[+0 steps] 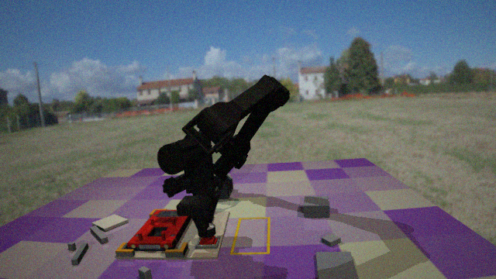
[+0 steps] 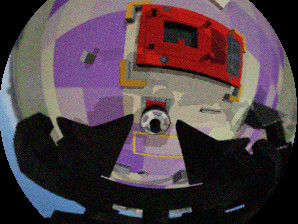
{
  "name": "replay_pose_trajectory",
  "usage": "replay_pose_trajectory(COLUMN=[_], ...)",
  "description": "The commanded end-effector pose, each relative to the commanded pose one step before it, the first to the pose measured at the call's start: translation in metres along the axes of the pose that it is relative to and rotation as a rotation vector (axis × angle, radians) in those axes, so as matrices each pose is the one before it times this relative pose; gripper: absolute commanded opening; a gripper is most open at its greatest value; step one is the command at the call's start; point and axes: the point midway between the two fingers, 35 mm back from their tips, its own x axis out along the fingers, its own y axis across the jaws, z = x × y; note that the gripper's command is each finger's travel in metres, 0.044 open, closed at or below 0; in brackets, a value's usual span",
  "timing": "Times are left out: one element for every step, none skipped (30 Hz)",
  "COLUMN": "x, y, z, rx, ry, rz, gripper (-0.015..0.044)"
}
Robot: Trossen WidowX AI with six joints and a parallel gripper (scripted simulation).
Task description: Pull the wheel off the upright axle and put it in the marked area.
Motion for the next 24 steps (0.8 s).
replay_pose_trajectory(x=[0.00474, 0.0, -0.00375, 0.0, 0.0, 0.0, 0.0, 0.0, 0.0, 0.0, 0.0, 0.0, 0.0, 0.0, -0.00005, -0.00011, -0.00016, -0.00022, -0.00027, -0.00031, -0.00032, -0.00032, -0.00032, -0.00032], y=[-0.00019, 0.0, 0.00067, 0.0, 0.0, 0.0, 0.0, 0.0, 0.0, 0.0, 0.0, 0.0, 0.0, 0.0, 0.0, 0.00001, 0.00001, 0.00001, 0.00002, 0.00002, 0.00002, 0.00002, 0.00002, 0.00002], z=[-0.00044, 0.0, 0.00083, 0.0, 0.0, 0.0, 0.0, 0.0, 0.0, 0.0, 0.0, 0.0, 0.0, 0.0, 0.0, 0.0, 0.00001, 0.00001, 0.00001, 0.00001, 0.00001, 0.00001, 0.00001, 0.00001], rx=[0.0043, 0.0, -0.0038, 0.0, 0.0, 0.0, 0.0, 0.0, 0.0, 0.0, 0.0, 0.0, 0.0, 0.0, 0.0, 0.0, 0.0, 0.0, 0.0, 0.0, 0.0, 0.0, 0.0, 0.0], ry=[0.00604, 0.0, -0.00635, 0.0, 0.0, 0.0, 0.0, 0.0, 0.0, 0.0, 0.0, 0.0, 0.0, 0.0, 0.0, 0.00001, 0.00001, 0.00001, 0.00002, 0.00002, 0.00002, 0.00002, 0.00002, 0.00002], rz=[0.00288, 0.0, 0.00066, 0.0, 0.0, 0.0, 0.0, 0.0, 0.0, 0.0, 0.0, 0.0, 0.0, 0.0, 0.0, 0.0, 0.0, -0.00001, -0.00001, -0.00001, -0.00001, -0.00001, -0.00001, -0.00001], gripper=[0.03, 0.03, 0.0274, 0.0247, 0.0221, 0.0195, 0.0188, 0.0182, 0.0175, 0.0168, 0.0162, 0.0155, 0.0148, 0.0142, 0.0115, 0.0089, 0.0063, 0.0037, 0.001, 0.0, 0.0, 0.0, 0.0, 0.0])
